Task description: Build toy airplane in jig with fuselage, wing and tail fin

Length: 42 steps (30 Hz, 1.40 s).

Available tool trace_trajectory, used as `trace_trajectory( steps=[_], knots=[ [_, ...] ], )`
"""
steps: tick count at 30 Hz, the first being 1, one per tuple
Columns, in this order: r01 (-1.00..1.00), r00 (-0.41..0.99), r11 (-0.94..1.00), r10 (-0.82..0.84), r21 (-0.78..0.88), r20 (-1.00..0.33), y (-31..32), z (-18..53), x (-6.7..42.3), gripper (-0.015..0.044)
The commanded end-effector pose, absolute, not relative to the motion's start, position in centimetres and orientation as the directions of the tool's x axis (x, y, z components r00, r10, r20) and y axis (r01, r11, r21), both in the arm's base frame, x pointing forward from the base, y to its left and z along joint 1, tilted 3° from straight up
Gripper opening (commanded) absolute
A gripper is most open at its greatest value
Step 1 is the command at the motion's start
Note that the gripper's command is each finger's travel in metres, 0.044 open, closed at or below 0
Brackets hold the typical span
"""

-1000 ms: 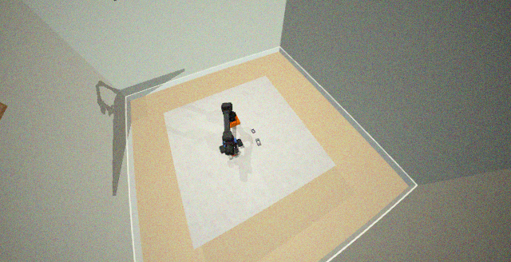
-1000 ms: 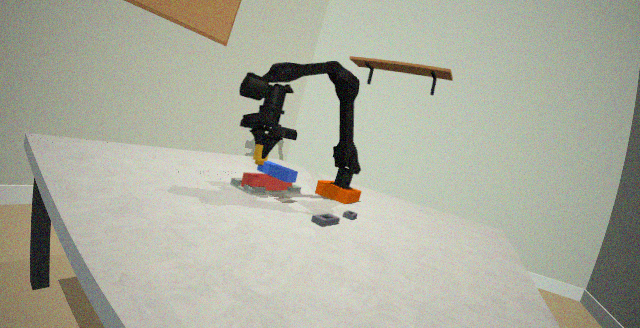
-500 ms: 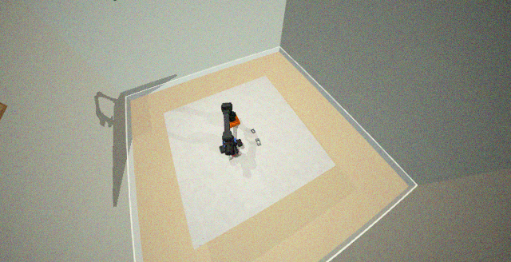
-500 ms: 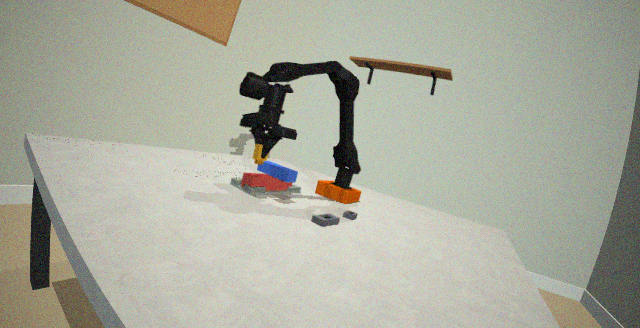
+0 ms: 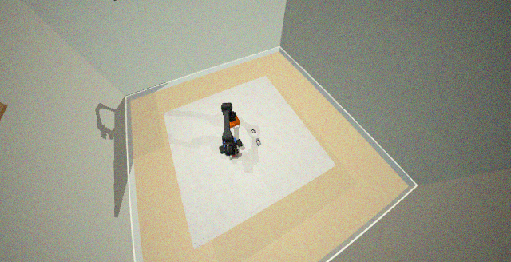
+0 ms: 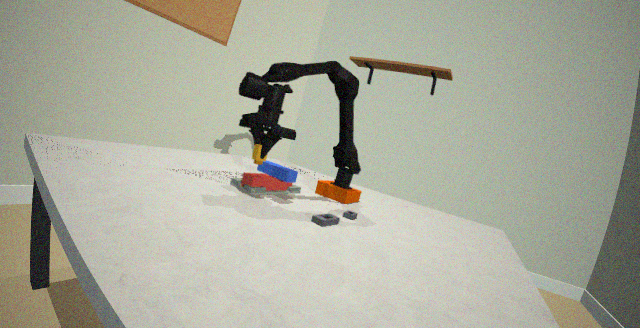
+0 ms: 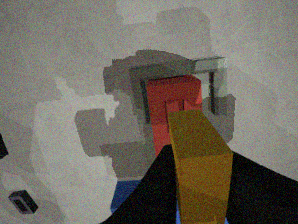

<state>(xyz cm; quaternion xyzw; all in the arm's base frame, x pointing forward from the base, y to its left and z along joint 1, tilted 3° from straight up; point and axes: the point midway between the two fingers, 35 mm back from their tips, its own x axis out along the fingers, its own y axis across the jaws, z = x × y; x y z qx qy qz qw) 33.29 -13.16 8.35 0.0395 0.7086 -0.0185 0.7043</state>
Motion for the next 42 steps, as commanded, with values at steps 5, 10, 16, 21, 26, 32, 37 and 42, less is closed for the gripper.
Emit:
trace_trajectory(
  steps=[5, 10, 16, 21, 26, 32, 37, 42],
  knots=[
    [0.079, -0.006, 0.997, 0.025, 0.025, -1.000, -13.2, 7.2, 33.3, 0.0065],
    [0.079, -0.006, 0.997, 0.025, 0.025, -1.000, -13.2, 6.4, 33.3, 0.0065],
    [0.079, -0.006, 0.997, 0.025, 0.025, -1.000, -13.2, 5.4, 33.3, 0.0065],
    [0.079, -0.006, 0.997, 0.025, 0.025, -1.000, -13.1, 4.7, 33.2, 0.0065],
    [0.081, -0.007, 0.996, 0.031, 0.030, -1.000, -13.1, 4.7, 33.2, 0.0051],
    [0.081, -0.007, 0.996, 0.031, 0.030, -1.000, -13.1, 4.7, 33.2, 0.0000],
    [0.081, -0.007, 0.996, 0.031, 0.030, -1.000, -13.1, 4.7, 33.2, 0.0079],
    [0.081, -0.007, 0.996, 0.031, 0.030, -1.000, -13.1, 4.7, 33.2, 0.0210]
  ],
)
